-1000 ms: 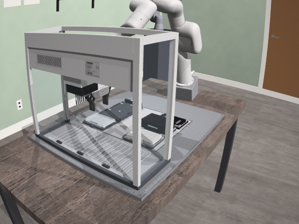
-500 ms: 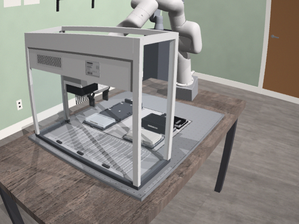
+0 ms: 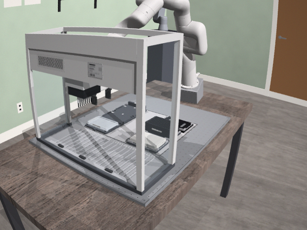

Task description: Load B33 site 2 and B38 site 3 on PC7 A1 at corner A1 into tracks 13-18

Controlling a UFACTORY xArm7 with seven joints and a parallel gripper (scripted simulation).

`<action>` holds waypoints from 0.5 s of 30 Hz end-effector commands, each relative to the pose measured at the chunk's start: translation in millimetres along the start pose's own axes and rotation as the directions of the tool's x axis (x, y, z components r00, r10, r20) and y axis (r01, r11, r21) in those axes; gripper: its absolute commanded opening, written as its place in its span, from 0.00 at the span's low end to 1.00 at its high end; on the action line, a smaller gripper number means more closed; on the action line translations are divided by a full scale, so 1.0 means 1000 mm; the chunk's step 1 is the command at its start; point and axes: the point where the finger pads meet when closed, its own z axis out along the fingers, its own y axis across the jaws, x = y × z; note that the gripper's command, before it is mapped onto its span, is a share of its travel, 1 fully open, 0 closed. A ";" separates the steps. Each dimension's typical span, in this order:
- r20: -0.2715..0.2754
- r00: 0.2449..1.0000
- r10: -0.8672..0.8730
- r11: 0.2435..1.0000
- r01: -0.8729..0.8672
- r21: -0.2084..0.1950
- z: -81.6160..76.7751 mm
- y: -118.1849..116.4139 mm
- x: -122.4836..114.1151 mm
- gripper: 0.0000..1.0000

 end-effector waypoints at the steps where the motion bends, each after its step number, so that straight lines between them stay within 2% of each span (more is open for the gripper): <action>1: -0.002 1.000 0.000 1.000 0.000 0.006 -0.006 -0.002 0.001 1.00; 15: -0.002 1.000 -0.015 1.000 0.015 0.006 -0.006 -0.002 -0.004 1.00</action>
